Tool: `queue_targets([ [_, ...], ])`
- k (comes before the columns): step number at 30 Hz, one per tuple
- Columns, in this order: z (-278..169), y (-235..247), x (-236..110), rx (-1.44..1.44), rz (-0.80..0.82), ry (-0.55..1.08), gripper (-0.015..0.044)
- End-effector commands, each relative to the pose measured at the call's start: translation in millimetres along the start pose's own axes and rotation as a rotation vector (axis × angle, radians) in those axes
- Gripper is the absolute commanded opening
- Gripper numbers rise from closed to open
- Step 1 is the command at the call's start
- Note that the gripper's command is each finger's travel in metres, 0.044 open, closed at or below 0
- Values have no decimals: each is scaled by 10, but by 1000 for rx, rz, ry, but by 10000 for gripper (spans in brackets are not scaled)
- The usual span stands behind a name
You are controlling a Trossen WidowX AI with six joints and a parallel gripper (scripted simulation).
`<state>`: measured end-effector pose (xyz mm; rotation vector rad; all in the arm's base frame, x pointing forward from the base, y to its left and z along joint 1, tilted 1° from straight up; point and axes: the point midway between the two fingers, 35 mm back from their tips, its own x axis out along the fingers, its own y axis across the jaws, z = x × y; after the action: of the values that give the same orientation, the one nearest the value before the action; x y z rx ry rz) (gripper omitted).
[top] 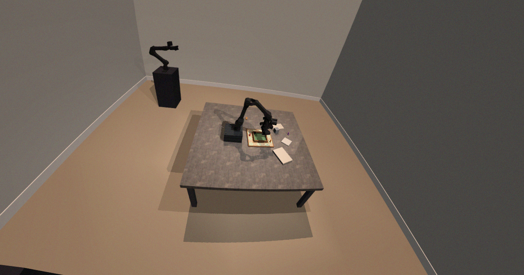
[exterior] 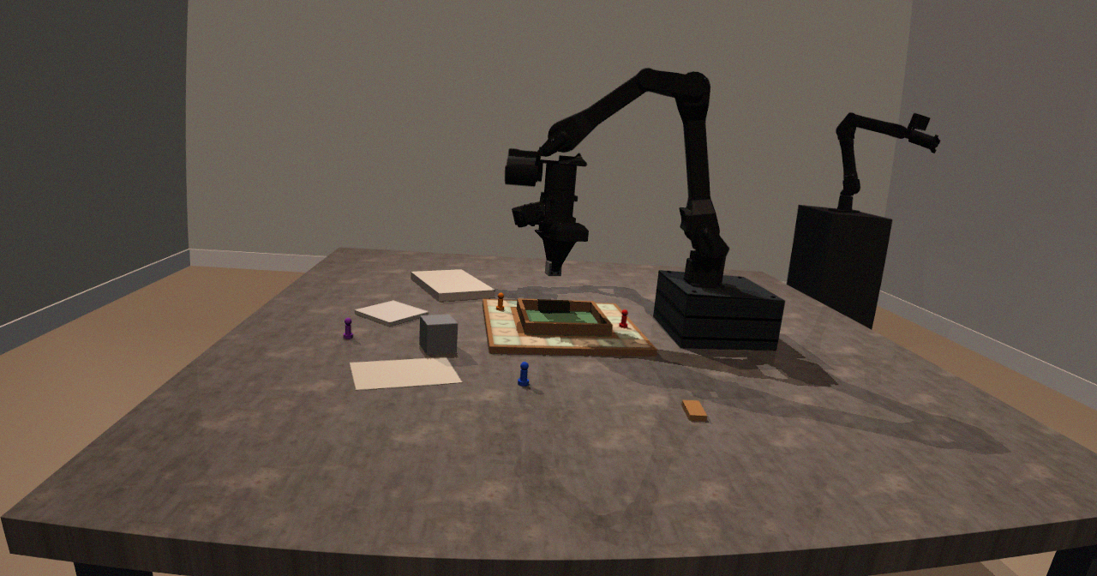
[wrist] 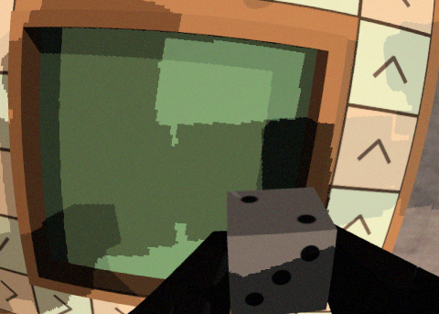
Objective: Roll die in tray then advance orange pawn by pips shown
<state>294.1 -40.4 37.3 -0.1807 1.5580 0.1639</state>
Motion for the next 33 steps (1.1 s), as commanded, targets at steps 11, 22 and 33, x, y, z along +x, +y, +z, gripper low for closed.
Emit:
queue_targets([
  [11,-97,469,127,209,7,1,0],
  [22,-17,443,245,209,-20,-286,0],
  [33,38,430,322,204,-61,-656,0],
])
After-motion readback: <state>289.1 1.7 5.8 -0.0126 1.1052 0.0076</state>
